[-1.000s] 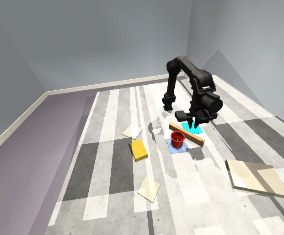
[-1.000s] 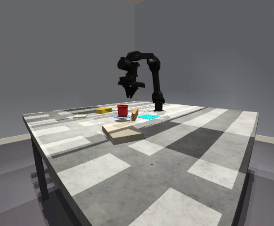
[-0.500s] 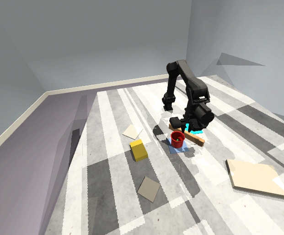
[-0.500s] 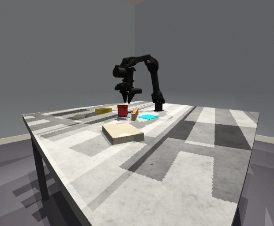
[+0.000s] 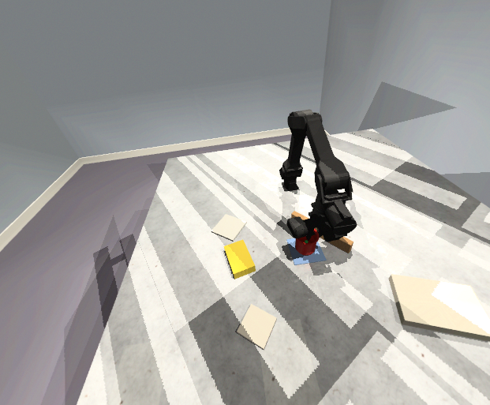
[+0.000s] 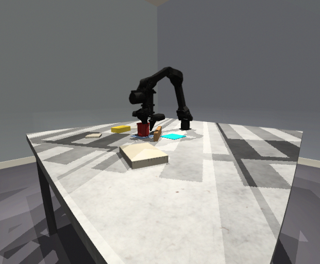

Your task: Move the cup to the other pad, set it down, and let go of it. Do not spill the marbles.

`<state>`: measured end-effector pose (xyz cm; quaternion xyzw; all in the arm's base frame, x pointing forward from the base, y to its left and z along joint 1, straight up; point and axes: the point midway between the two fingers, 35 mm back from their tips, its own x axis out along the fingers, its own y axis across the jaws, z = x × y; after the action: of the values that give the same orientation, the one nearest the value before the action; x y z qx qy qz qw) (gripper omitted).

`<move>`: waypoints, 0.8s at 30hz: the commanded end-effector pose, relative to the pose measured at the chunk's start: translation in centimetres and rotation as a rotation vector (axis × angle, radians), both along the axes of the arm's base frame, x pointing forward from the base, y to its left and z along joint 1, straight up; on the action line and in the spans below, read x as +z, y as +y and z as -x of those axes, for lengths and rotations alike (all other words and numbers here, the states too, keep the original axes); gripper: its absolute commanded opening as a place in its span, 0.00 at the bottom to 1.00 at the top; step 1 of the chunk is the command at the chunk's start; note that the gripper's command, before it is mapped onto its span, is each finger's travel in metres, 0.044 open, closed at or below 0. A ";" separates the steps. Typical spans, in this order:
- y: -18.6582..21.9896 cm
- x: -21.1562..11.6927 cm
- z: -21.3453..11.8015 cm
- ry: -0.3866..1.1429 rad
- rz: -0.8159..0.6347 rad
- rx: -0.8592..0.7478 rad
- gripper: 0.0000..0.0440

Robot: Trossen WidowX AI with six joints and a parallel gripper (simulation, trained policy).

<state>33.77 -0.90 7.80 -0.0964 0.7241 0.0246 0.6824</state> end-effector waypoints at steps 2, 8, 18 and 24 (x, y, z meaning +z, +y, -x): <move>0.0 -1.8 0.4 0.028 -0.017 0.056 0.30; -0.4 -2.6 0.8 0.053 -0.022 0.143 0.00; -0.5 -0.5 1.0 0.054 -0.037 0.244 0.01; 0.2 1.3 1.3 0.042 -0.047 0.284 0.00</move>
<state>32.29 -1.10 7.90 -0.1759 0.7267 0.1317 0.6509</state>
